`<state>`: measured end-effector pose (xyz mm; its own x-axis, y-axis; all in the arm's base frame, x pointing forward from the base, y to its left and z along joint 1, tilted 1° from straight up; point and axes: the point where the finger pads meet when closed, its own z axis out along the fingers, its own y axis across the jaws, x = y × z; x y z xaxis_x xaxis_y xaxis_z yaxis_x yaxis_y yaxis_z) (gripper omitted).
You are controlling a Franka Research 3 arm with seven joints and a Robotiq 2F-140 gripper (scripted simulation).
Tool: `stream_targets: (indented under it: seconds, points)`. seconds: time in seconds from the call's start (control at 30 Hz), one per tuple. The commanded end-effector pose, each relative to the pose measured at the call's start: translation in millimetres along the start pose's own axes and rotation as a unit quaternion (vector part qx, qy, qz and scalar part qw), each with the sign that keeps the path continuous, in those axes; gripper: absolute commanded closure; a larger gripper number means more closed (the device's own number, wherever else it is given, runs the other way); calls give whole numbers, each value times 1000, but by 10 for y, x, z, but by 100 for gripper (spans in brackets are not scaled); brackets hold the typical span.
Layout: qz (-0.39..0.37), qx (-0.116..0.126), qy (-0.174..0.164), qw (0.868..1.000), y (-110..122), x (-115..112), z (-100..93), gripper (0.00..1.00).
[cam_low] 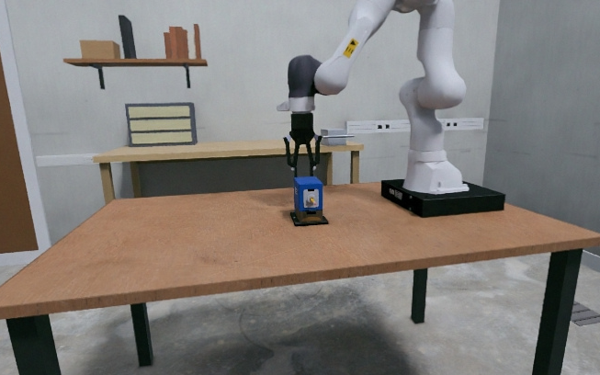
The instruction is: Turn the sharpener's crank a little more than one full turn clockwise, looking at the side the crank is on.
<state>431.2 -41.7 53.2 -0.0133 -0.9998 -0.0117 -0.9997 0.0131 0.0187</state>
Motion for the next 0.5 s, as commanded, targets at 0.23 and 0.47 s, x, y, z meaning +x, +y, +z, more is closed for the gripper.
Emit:
stream_targets:
  seconds: [0.23,0.47]
  points:
    - [-3,4,-1,1000,-28,-14,123,61]
    - [-3,4,-1,1000,-29,-14,217,61]
